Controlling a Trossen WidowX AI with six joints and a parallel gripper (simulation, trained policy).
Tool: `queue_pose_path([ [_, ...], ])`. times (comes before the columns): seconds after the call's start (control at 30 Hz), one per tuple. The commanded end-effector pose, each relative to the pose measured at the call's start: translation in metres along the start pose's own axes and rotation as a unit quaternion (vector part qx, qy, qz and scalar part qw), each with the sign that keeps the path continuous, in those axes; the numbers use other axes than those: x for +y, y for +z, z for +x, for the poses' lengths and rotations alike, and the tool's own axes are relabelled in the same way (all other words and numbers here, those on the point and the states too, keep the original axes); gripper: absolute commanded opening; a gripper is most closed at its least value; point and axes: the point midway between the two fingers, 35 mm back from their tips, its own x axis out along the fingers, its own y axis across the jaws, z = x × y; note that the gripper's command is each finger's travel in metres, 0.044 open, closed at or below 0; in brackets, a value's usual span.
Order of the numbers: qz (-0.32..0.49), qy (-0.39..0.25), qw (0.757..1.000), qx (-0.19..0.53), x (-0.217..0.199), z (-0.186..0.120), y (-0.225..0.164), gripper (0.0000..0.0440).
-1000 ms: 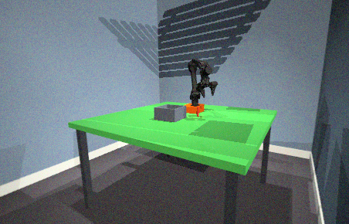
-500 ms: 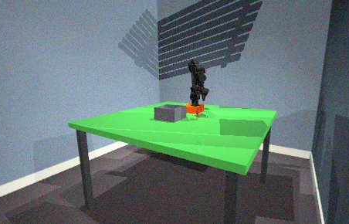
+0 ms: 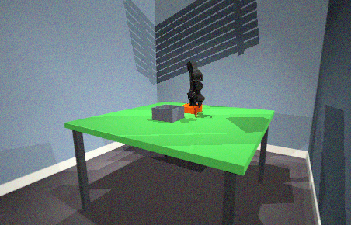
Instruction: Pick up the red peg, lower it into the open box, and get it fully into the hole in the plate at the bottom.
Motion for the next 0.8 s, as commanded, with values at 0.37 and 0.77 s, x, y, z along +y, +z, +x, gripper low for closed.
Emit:
queue_pose_path([
  [0.37,0.008,-0.002,1.0,-0.019,0.004,0.063,0.01,0.0432],
  [0.77,0.006,-0.036,0.999,-0.014,-0.005,0.09,0.01,0.0138],
])
